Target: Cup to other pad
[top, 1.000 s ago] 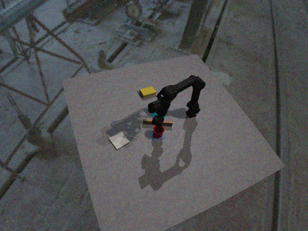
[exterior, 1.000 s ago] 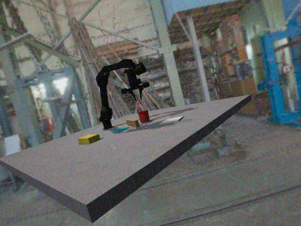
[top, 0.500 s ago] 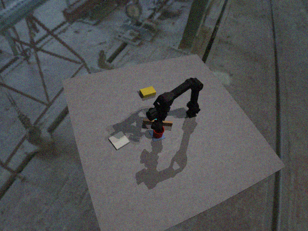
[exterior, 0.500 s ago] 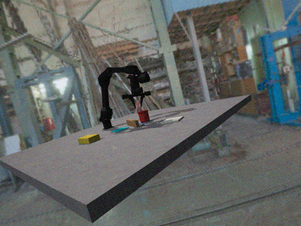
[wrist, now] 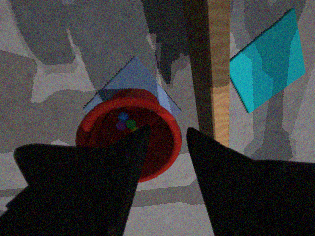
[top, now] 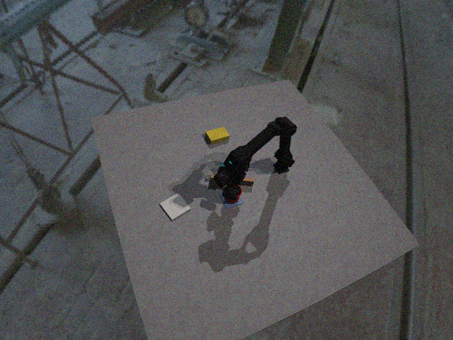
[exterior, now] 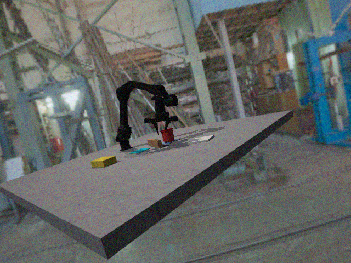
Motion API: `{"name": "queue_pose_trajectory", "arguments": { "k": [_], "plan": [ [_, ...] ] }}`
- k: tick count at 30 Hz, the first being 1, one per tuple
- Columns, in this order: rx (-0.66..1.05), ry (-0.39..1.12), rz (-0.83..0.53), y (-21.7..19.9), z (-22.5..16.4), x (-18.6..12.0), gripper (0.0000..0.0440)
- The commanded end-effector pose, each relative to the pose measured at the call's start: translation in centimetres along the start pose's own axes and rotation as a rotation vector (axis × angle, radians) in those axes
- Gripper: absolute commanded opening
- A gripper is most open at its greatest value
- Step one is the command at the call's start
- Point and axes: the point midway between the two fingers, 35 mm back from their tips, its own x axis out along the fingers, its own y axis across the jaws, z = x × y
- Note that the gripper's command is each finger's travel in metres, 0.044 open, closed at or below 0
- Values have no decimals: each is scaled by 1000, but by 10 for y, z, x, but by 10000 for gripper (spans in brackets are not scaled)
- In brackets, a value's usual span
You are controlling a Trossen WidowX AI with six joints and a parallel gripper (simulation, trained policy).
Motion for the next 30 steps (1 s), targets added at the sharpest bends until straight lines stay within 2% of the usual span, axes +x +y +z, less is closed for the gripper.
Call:
{"name": "queue_pose_trajectory", "arguments": {
  "k": [1, 4, 10, 12, 30],
  "plan": [
    [-23, 5, -19, 0, -2, 17, 173],
    [-45, 11, -24, 0, -3, 28, 169],
    [-96, 3, -22, 0, -3, 40, 35],
    [-105, -2, -21, -1, -2, 39, 8],
    [-60, -12, 20, -15, 0, 9, 3]
  ]
}}
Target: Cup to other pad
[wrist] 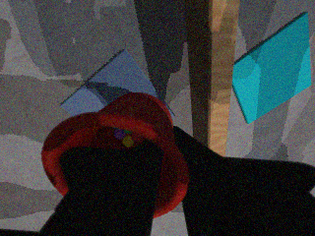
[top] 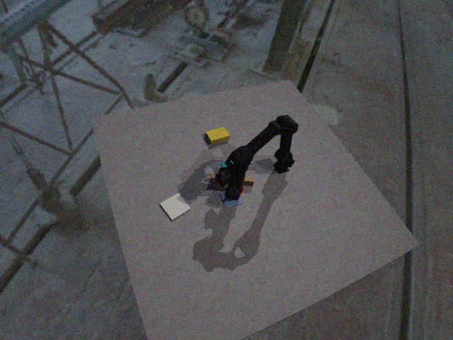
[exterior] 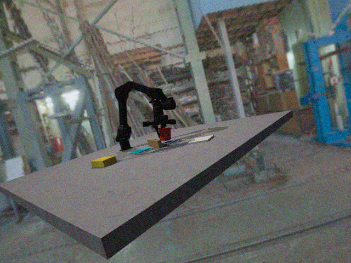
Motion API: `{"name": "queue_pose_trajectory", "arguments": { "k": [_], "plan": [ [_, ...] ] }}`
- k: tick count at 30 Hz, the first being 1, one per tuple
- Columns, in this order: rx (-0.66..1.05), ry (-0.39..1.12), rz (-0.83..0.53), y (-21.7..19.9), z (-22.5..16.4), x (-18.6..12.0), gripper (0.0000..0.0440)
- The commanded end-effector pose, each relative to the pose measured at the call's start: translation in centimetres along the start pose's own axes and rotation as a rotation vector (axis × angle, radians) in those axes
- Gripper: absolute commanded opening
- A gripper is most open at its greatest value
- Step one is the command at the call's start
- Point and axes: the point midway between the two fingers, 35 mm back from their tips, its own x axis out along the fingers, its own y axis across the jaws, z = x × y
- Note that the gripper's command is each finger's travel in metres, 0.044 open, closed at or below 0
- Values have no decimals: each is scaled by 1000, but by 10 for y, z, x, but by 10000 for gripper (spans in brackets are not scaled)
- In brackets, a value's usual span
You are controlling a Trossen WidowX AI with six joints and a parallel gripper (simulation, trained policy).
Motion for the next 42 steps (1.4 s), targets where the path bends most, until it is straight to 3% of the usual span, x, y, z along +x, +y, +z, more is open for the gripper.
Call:
{"name": "queue_pose_trajectory", "arguments": {
  "k": [1, 20, 42],
  "plan": [
    [28, -2, 14, -5, 1, -12, 3],
    [204, -42, 104, -39, 20, -61, 0],
    [373, -115, 172, -88, 55, -62, 0]
  ]
}}
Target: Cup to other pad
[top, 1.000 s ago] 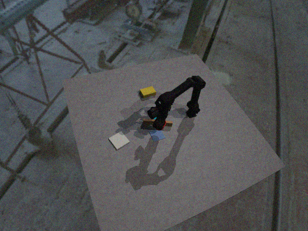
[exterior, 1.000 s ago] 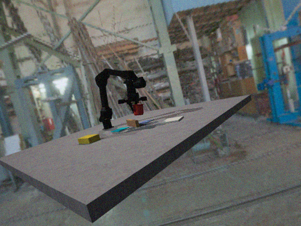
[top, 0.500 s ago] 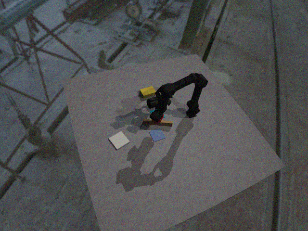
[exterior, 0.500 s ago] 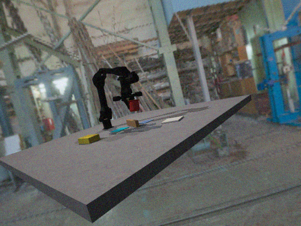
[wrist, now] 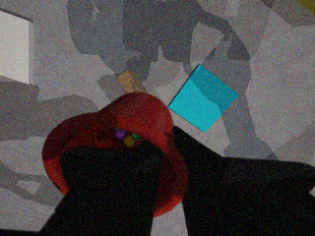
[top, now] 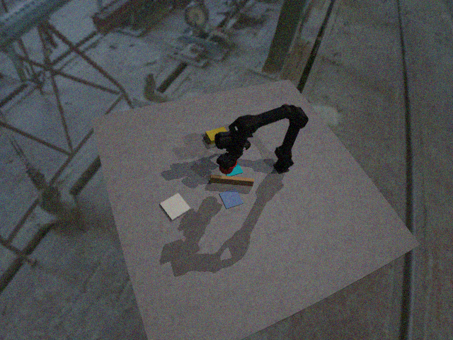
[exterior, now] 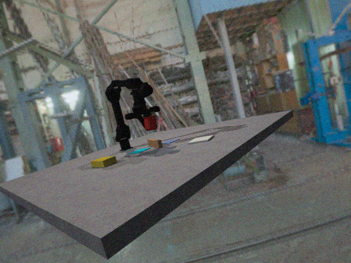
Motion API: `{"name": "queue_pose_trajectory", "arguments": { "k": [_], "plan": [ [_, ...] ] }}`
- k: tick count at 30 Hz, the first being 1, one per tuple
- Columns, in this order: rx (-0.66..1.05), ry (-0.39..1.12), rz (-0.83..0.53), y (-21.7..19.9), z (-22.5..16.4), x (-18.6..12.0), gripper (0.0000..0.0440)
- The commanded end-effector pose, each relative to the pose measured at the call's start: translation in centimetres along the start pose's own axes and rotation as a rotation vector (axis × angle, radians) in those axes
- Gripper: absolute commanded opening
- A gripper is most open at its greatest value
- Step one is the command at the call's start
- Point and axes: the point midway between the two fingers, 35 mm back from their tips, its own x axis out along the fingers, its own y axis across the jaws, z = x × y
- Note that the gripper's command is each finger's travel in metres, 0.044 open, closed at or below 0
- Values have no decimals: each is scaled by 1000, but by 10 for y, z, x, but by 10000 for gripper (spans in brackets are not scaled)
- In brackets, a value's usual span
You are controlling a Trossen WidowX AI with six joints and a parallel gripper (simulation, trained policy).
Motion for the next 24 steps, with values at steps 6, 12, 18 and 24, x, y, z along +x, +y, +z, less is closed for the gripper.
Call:
{"name": "queue_pose_trajectory", "arguments": {
  "k": [6, 12, 18, 24],
  "plan": [
    [52, -26, 9, -17, 14, 8, 0],
    [84, -37, 12, -27, 20, 16, 0],
    [111, -45, 12, -38, 23, 27, 0],
    [132, -49, 11, -47, 23, 39, 0]
  ]
}}
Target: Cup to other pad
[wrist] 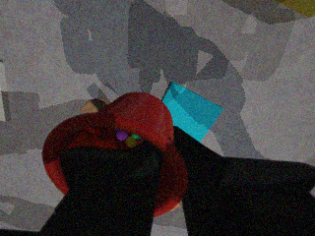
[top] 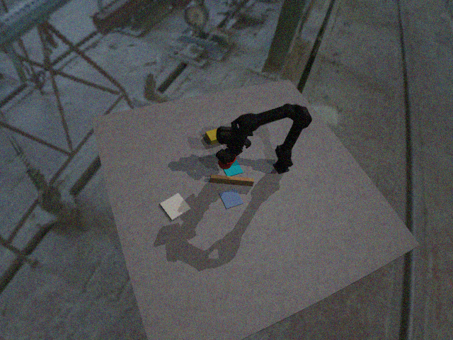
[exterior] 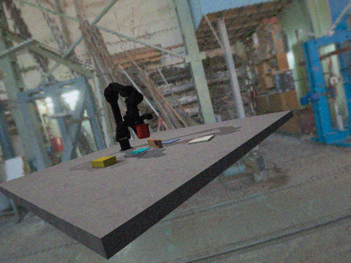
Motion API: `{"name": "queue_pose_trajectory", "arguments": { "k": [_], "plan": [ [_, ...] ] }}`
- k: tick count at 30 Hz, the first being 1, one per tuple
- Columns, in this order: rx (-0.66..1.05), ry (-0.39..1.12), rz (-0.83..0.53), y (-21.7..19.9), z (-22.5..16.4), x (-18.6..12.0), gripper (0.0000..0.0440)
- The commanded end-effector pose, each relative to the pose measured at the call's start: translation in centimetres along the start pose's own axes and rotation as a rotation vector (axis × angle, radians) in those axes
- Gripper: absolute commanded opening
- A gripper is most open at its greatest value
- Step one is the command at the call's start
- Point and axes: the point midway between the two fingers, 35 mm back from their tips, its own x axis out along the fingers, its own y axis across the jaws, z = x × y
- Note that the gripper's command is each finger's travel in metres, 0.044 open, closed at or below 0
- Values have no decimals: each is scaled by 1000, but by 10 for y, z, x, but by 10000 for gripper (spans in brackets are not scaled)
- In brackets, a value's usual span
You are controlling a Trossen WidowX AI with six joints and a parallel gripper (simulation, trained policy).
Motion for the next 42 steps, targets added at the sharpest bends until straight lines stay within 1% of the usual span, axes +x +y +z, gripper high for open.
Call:
{"name": "queue_pose_trajectory", "arguments": {
  "k": [1, 17, 23, 27, 31, 32, 42],
  "plan": [
    [11, -5, -5, -8, 0, 9, 0],
    [50, 4, -29, -37, -15, 44, 1],
    [65, 9, -51, -49, -20, 53, 18],
    [79, -5, -33, -51, -17, 55, 60],
    [98, -32, 11, -48, -11, 51, 152],
    [103, -36, 23, -47, -10, 49, 161],
    [107, -61, 94, -49, -10, 38, 182]
  ]
}}
